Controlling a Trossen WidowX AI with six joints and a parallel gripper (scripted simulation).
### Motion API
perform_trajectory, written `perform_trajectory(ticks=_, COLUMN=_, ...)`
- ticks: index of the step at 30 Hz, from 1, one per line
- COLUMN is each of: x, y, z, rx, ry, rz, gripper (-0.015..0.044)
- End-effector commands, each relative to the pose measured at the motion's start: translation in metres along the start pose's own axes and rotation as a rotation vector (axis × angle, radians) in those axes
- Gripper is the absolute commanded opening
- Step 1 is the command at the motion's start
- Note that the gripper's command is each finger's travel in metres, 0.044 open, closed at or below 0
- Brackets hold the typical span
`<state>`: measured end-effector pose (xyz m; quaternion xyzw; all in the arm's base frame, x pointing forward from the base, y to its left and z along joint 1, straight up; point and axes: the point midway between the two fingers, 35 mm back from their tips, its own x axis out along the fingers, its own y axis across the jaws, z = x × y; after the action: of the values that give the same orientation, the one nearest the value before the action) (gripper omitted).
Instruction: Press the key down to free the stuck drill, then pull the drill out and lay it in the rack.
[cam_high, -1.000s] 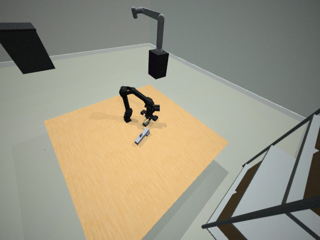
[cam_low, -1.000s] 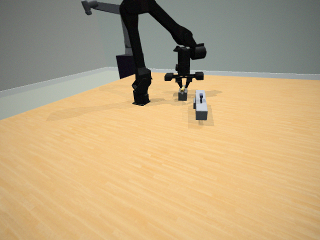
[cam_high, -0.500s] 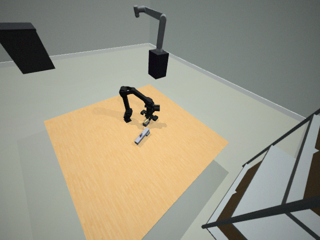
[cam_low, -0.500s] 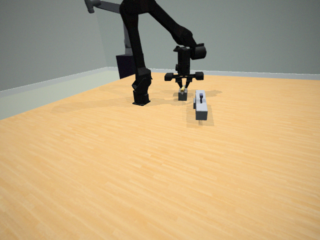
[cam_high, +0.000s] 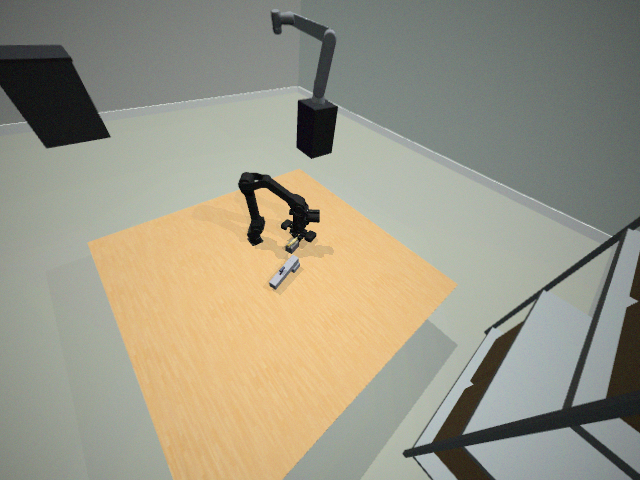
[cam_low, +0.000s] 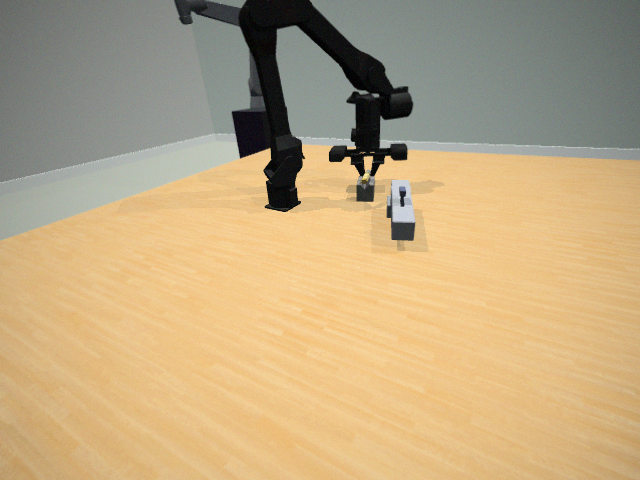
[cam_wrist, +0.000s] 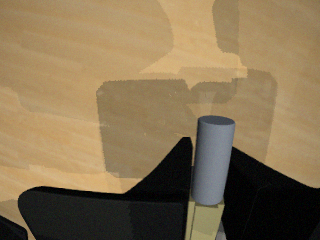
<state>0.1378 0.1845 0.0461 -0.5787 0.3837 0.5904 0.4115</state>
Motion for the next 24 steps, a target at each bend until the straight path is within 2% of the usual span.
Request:
perform_trajectory(ticks=1, x=0.0054, y=0.0004, z=-0.0059, rx=-0.001, ry=0.024, rz=0.004, gripper=0.0000)
perform_trajectory(ticks=10, x=0.0054, y=0.0004, z=-0.0059, rx=-0.001, ry=0.024, rz=0.004, gripper=0.0000)
perform_trajectory(ticks=24, x=0.0000, y=0.0000, z=0.0000, rx=0.000, ry=0.000, rz=0.000, gripper=0.0368)
